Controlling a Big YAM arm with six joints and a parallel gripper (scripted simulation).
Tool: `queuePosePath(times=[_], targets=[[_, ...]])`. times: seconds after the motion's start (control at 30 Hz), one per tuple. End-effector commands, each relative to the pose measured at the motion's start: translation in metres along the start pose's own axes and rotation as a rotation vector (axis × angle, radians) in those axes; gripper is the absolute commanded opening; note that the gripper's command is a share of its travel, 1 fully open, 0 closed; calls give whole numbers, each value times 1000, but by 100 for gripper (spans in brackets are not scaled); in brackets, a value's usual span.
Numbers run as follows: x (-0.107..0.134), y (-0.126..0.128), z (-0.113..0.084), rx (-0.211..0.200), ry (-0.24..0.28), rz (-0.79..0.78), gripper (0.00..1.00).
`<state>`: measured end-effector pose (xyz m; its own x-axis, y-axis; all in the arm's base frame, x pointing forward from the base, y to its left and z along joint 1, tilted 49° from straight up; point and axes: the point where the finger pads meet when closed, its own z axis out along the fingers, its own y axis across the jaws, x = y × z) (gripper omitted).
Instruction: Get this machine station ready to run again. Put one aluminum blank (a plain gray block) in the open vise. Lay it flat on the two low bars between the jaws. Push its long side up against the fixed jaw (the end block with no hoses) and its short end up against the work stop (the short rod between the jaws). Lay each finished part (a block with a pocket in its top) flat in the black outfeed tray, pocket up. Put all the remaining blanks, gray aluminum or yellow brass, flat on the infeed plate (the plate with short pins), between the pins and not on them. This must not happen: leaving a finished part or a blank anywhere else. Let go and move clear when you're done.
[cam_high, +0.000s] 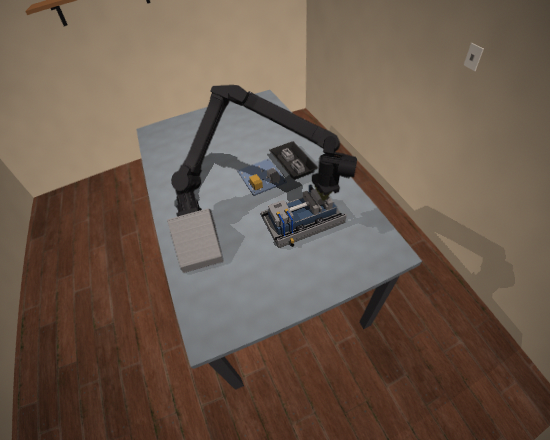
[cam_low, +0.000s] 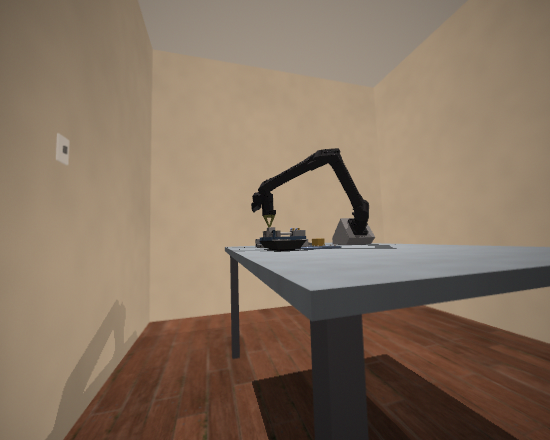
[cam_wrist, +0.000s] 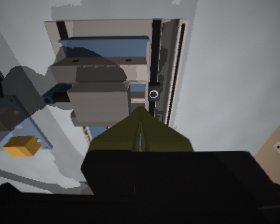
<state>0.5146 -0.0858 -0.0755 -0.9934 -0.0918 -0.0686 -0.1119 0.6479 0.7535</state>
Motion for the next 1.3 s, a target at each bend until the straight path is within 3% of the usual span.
queuePosePath(times=[0.0, 1.27], targets=[[-12, 3, 10, 0, 11, -21, 0], [-18, 3, 6, 5, 5, -26, 0]])
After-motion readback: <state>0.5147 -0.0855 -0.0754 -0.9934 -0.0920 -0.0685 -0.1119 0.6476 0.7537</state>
